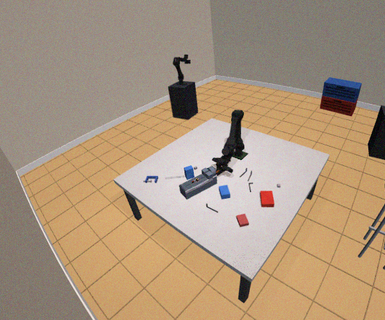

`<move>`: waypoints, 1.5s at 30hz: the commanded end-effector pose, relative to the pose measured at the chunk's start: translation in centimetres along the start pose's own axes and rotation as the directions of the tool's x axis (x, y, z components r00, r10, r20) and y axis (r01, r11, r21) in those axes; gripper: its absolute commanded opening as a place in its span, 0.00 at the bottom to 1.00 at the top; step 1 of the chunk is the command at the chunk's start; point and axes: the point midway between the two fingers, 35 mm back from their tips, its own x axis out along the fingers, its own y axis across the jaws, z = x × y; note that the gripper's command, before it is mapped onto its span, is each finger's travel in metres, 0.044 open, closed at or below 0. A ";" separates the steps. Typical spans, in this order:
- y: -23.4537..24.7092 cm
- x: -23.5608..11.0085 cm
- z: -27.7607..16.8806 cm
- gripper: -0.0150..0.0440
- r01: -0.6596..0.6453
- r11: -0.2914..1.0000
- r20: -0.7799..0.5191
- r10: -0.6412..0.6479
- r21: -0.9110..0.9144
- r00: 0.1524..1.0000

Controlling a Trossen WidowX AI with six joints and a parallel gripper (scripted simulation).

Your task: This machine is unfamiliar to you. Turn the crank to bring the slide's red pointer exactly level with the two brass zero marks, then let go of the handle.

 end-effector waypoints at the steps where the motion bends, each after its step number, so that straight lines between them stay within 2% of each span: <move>1: -0.9 0.0 0.0 0.25 0.025 1.000 0.001 -0.025 0.007 1.000; 45: -3.0 -1.8 1.6 0.25 0.026 1.000 0.001 -0.026 0.005 1.000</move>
